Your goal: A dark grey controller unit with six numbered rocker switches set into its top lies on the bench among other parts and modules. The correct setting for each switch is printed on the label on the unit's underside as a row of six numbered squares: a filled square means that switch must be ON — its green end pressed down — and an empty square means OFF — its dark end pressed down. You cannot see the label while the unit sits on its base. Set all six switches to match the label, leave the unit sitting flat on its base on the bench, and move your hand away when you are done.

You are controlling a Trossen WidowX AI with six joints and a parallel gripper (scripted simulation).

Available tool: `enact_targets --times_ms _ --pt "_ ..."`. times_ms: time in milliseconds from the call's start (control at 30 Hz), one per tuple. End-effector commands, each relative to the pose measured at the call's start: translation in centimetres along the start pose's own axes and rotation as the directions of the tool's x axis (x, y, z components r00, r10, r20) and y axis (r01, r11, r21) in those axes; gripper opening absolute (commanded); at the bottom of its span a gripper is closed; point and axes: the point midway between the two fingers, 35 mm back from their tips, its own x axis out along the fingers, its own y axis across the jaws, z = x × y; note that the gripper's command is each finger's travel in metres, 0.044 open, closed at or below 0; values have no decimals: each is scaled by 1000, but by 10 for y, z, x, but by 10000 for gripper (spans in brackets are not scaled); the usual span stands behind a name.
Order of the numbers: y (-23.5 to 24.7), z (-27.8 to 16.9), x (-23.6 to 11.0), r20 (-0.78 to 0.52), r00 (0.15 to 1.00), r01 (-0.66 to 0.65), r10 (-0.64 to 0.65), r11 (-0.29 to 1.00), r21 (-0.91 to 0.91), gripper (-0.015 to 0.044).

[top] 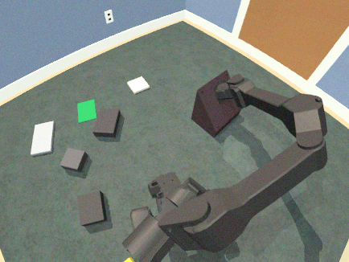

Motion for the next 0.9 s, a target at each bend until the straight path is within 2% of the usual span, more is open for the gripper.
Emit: enact_targets --times_ms 0,867 --pt "0 1 7 -1 1000 2 -2 1000 7 440" --pt "-1 -1 46 -13 1000 1 -1 1000 22 440"
